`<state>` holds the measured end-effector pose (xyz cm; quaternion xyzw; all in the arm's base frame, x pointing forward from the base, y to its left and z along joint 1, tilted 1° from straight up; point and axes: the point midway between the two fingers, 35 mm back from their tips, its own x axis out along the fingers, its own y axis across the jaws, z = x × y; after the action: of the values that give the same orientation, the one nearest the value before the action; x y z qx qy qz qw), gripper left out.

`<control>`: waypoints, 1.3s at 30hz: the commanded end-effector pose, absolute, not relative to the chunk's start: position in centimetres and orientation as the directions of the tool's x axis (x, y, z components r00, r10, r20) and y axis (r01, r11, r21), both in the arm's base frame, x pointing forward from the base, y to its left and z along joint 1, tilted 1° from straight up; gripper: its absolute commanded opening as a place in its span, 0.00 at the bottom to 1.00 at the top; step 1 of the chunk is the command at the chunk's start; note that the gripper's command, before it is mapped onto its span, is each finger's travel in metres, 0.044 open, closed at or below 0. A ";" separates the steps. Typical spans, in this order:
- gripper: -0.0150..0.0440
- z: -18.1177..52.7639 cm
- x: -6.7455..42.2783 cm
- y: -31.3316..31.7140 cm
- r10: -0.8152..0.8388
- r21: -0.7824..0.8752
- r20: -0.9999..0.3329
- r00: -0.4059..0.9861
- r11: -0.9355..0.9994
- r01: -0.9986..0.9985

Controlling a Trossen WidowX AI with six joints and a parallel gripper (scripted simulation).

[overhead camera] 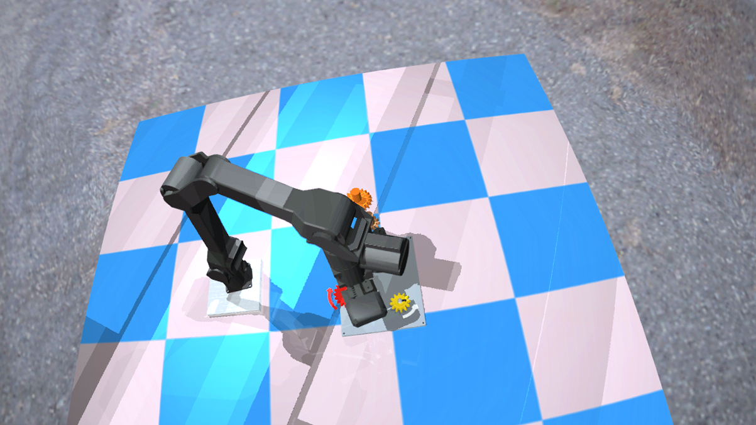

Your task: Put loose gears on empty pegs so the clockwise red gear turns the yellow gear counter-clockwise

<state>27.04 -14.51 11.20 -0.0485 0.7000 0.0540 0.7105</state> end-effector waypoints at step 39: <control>0.25 7.0 27.1 -14.5 0.006 0.005 -1.000 0.014 0.998 -0.067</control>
<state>27.11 -14.51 7.51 -0.0488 0.6994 0.0535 0.7111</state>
